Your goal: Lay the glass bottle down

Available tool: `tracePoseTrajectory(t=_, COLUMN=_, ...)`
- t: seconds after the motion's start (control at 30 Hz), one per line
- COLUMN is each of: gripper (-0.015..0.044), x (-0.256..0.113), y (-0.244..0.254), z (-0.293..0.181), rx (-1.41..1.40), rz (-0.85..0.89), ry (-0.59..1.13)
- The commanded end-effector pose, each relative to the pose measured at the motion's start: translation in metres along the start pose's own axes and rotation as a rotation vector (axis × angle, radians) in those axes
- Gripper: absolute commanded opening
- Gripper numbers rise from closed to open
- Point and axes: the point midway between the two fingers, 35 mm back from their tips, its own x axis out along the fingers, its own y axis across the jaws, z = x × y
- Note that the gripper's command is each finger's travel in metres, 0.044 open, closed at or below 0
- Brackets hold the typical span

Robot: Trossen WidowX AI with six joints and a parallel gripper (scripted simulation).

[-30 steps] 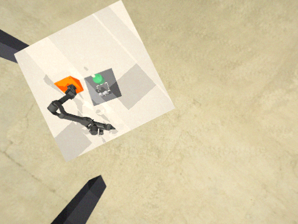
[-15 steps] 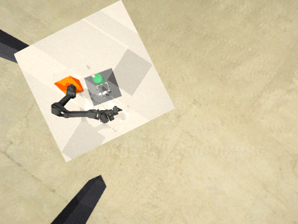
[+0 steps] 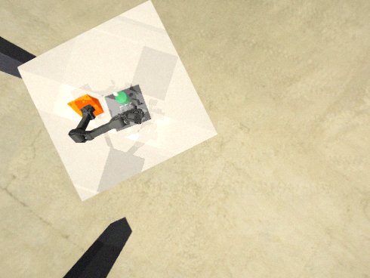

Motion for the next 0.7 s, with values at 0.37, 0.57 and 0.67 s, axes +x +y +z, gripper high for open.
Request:
tracePoseTrajectory(t=0.37, gripper=0.0440, x=-0.054, y=0.150, z=-0.141, rx=-1.342, rz=-0.005, ry=0.305)
tracePoseTrajectory(t=0.57, gripper=0.0440, x=-0.097, y=0.172, z=-0.182, rx=-1.989, rz=-0.142, ry=0.327)
tracePoseTrajectory(t=0.67, gripper=0.0440, x=-0.109, y=0.176, z=-0.190, rx=-2.146, rz=-0.191, ry=0.321)
